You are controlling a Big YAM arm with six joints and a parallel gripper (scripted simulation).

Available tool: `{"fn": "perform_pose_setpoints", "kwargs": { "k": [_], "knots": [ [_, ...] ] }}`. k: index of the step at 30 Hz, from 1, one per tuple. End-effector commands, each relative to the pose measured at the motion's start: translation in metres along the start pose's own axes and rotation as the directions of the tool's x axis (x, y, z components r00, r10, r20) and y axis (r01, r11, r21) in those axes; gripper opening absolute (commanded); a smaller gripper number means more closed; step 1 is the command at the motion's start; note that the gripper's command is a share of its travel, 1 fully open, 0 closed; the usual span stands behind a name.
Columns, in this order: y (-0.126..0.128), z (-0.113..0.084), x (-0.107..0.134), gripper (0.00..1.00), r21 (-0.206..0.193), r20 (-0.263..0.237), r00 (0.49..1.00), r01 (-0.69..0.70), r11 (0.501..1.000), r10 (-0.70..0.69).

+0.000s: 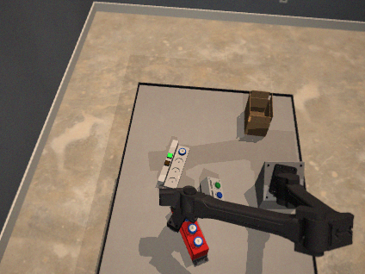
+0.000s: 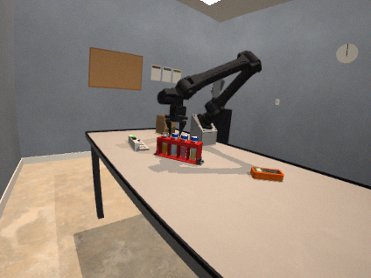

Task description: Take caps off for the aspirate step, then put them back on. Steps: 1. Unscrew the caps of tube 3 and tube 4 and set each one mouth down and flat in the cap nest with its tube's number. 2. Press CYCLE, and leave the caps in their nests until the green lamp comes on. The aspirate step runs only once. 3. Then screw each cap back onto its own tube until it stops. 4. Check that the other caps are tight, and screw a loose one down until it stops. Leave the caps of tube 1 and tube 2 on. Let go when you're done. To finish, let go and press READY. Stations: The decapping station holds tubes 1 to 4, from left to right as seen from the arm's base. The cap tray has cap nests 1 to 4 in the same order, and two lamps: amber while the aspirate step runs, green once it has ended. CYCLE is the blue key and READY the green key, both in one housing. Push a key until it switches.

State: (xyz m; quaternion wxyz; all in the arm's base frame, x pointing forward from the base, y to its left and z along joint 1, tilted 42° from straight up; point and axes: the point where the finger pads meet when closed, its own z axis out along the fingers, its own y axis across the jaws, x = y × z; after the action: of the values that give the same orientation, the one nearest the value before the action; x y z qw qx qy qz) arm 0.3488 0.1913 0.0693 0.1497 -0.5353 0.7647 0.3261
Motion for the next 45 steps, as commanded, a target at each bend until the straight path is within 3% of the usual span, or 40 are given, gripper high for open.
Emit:
{"fn": "perform_pose_setpoints", "kwargs": {
  "k": [1, 7, 8, 22, 27, 31, 36, 38, 45],
  "knots": [
    [0.0015, -0.0058, 0.0041, 0.49, 0.005, 0.008, 1.000, -0.001, 1.000, 0.001],
    [0.0018, -0.0038, 0.0047, 0.49, 0.001, 0.006, 1.000, -0.005, 1.000, 0.005],
    [-0.0030, -0.0047, -0.0039, 0.00, 0.010, 0.009, 1.000, 0.008, 1.000, -0.008],
    [-0.0030, -0.0047, -0.0039, 0.00, 0.010, 0.009, 1.000, 0.008, 1.000, -0.008],
    [0.0025, -0.0036, 0.0038, 0.00, 0.000, 0.005, 0.964, -0.266, 0.964, 0.266],
    [0.0023, -0.0031, 0.0037, 0.00, 0.000, 0.005, 0.893, -0.451, 0.893, 0.451],
    [0.0022, -0.0029, 0.0031, 0.00, 0.000, 0.006, 0.769, -0.639, 0.769, 0.639],
    [0.0022, -0.0029, 0.0031, 0.00, 0.000, 0.006, 0.769, -0.639, 0.769, 0.639],
    [0.0022, -0.0025, 0.0021, 0.00, -0.002, 0.008, 0.501, -0.866, 0.501, 0.866]
  ]
}}
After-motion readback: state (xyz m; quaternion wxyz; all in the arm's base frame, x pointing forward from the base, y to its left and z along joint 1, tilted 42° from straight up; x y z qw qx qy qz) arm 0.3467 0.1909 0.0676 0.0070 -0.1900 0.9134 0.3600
